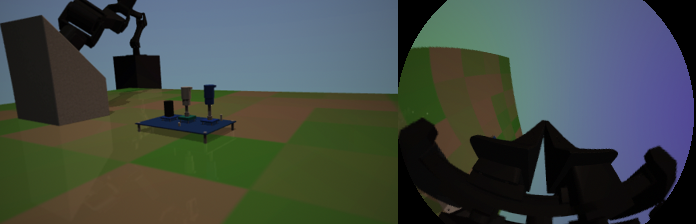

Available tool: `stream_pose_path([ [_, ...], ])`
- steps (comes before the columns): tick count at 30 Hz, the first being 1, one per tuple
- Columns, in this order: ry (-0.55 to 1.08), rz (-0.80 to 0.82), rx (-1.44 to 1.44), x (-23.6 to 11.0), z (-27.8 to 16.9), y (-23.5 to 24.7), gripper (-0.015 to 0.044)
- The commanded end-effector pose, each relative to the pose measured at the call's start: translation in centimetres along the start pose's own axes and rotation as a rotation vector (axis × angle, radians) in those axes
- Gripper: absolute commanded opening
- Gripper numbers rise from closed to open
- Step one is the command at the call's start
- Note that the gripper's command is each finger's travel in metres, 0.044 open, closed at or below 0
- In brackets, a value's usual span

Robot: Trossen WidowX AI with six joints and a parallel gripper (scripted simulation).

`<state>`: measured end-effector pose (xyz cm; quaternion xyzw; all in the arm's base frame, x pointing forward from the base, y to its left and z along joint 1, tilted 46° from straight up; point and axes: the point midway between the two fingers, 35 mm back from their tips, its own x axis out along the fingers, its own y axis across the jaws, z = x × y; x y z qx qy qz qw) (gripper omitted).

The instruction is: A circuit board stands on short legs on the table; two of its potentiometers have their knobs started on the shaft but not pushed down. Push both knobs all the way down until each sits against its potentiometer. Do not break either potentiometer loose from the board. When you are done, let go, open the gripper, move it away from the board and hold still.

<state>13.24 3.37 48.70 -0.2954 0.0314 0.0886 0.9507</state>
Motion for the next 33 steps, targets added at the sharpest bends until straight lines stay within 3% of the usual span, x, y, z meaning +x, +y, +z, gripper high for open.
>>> stream_pose_path([
  [1,0.061,0.075,0.110,3.4,-2.6,-1.5,0.0000],
  [17,0.292,0.390,0.379,15.4,-13.3,-1.2,0.0000],
  [33,0.588,0.684,0.707,24.2,-24.7,5.7,0.0000],
])
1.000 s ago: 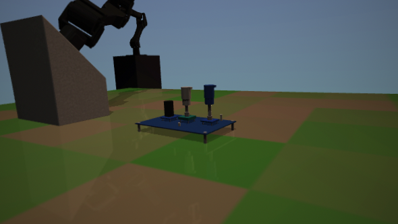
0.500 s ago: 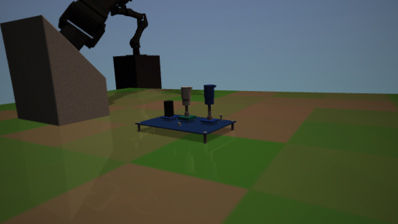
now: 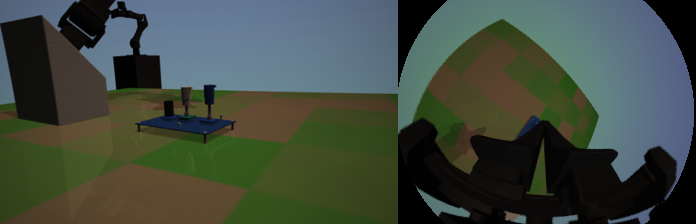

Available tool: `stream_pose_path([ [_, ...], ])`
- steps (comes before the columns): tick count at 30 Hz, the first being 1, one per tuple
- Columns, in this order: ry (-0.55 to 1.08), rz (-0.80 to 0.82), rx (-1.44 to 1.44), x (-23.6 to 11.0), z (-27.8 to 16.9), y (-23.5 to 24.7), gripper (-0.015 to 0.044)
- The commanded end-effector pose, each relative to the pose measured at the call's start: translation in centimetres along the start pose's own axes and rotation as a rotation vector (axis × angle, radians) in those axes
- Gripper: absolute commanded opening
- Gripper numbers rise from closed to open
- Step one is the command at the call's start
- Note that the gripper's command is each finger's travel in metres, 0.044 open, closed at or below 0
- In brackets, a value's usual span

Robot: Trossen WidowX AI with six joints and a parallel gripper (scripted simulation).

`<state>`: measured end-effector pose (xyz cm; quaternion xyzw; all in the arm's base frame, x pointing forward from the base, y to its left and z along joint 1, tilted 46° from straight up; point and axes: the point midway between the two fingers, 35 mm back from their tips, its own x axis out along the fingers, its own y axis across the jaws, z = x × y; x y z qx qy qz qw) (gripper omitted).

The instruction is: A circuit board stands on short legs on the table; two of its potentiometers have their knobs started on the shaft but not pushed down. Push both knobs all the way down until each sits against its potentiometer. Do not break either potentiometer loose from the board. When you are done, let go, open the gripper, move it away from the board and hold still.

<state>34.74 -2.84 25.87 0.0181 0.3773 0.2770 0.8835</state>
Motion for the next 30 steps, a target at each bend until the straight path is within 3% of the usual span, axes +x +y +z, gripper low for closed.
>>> stream_pose_path([
  [1,0.086,0.078,0.100,3.9,-2.2,-1.1,0.0000],
  [19,0.485,0.329,0.476,17.2,-14.2,-1.1,0.0000],
  [30,0.520,0.346,0.507,19.6,-16.2,0.1,0.0000],
])
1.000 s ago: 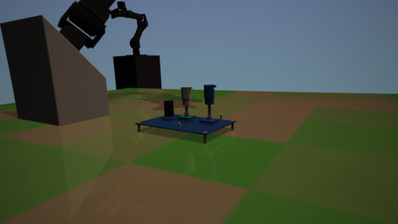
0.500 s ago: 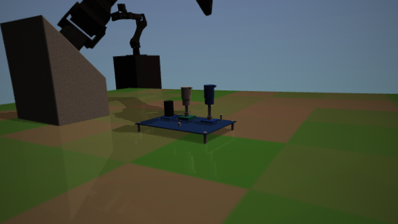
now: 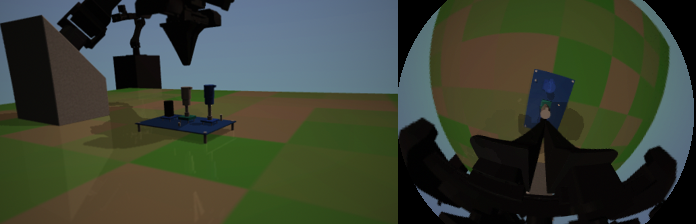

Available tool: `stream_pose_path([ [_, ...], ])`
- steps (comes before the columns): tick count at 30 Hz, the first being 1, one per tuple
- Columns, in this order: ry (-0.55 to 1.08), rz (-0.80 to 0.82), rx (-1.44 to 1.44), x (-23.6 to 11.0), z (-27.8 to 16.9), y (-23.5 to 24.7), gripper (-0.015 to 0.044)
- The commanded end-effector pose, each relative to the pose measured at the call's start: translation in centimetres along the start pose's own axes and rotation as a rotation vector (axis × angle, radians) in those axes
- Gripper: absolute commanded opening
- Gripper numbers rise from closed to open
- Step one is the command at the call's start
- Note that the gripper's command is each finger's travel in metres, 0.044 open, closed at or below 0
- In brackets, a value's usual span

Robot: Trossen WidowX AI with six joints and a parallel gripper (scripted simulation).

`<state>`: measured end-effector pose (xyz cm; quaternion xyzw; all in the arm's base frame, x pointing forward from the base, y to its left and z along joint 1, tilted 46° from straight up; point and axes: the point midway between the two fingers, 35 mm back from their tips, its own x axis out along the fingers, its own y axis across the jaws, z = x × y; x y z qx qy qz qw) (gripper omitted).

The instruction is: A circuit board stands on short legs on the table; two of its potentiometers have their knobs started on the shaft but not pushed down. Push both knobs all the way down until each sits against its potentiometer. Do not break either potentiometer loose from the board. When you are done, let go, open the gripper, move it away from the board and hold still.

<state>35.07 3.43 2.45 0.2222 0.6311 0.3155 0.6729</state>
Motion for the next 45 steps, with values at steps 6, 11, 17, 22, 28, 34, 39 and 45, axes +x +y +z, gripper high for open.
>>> stream_pose_path([
  [6,0.011,0.009,0.014,1.3,-0.3,-0.1,0.0000],
  [11,0.011,0.009,0.014,2.0,-0.3,-0.1,0.0000],
  [17,0.011,0.009,0.014,3.0,-0.3,0.0,0.0000],
  [22,0.011,0.010,0.014,3.4,-0.3,0.0,0.0000],
  [28,0.011,0.010,0.014,3.3,-0.3,0.0,0.0000],
  [34,0.011,0.010,0.014,3.4,-0.3,0.0,0.0000],
  [39,0.011,0.010,0.014,3.6,-0.3,0.0,0.0000],
  [45,0.011,0.010,0.014,3.7,-0.3,0.0,0.0000],
])
